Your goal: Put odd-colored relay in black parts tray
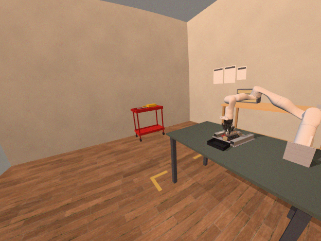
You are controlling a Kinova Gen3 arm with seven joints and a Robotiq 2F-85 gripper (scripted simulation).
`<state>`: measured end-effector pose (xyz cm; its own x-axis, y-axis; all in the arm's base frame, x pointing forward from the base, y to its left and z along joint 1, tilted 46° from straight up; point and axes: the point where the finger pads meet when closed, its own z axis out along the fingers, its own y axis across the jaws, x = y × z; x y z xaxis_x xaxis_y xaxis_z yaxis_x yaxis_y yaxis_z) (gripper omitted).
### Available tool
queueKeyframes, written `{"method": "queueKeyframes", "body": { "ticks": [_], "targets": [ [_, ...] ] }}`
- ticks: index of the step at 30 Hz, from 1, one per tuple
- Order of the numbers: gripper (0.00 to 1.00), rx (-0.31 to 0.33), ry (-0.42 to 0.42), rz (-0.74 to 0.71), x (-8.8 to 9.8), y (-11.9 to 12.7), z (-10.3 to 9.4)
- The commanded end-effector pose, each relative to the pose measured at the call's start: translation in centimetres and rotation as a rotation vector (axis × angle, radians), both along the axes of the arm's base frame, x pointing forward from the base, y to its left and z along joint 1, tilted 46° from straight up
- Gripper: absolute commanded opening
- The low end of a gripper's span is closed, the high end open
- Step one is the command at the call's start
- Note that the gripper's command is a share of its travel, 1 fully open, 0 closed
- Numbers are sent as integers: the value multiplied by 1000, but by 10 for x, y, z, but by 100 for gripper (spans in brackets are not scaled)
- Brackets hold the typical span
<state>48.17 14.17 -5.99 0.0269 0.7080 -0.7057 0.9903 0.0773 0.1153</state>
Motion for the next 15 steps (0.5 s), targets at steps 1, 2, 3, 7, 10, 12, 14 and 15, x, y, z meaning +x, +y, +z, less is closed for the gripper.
{"method": "queueKeyframes", "body": {
  "ticks": [1, 2, 3, 7, 10, 12, 14, 15],
  "targets": [
    [0, 1, -1, 1, 0, 4, 4],
    [0, 1, -1, 1, 0, 4, 4],
    [0, 1, -1, 1, 0, 5, 5],
    [0, 1, -1, 1, -1, 10, 10],
    [0, 1, -1, 1, -2, 14, 14],
    [0, 1, -1, 1, -2, 17, 16],
    [0, 1, -1, 1, -3, 19, 19],
    [0, 1, -1, 1, -3, 21, 20]
  ]
}}
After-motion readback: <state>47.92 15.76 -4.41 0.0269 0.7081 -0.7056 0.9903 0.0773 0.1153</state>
